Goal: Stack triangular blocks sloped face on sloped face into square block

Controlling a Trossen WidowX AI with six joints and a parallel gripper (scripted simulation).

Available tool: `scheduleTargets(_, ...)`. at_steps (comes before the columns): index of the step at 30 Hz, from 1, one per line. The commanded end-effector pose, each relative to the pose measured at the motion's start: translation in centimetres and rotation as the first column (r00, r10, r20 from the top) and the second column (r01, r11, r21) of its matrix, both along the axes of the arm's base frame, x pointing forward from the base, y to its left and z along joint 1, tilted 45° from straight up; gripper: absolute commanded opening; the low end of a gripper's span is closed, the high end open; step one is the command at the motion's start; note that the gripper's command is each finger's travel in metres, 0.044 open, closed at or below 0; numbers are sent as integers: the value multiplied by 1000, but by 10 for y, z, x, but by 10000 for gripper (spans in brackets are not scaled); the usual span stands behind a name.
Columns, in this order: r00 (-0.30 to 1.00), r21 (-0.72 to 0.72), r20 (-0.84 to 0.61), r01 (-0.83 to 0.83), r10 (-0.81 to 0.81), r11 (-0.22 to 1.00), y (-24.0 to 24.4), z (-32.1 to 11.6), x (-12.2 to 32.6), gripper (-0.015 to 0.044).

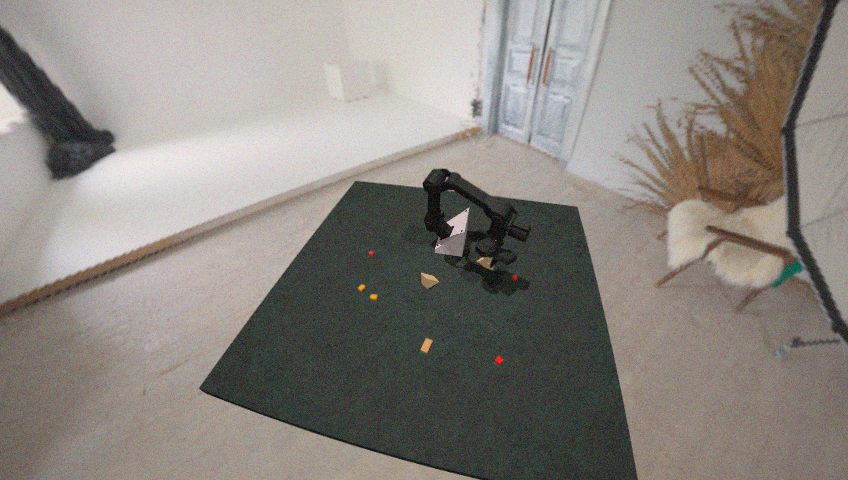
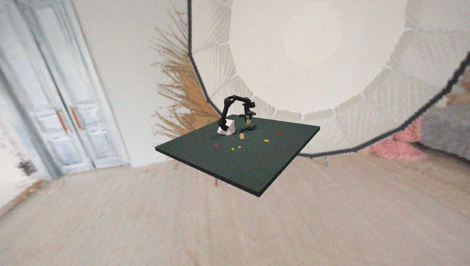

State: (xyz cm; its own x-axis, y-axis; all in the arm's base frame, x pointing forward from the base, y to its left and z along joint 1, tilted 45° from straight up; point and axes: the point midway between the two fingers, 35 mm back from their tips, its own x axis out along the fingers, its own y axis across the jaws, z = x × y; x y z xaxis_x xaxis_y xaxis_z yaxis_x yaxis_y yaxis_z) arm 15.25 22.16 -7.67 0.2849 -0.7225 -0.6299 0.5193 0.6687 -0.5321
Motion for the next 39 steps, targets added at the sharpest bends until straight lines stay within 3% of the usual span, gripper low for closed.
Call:
scheduleTargets(1, 1000, 18, 16, 17, -17, 1000, 1, 2, 0, 0)
scheduleTargets(39, 1000, 7, 15, 16, -17, 1000, -78, 152, 11, 0)
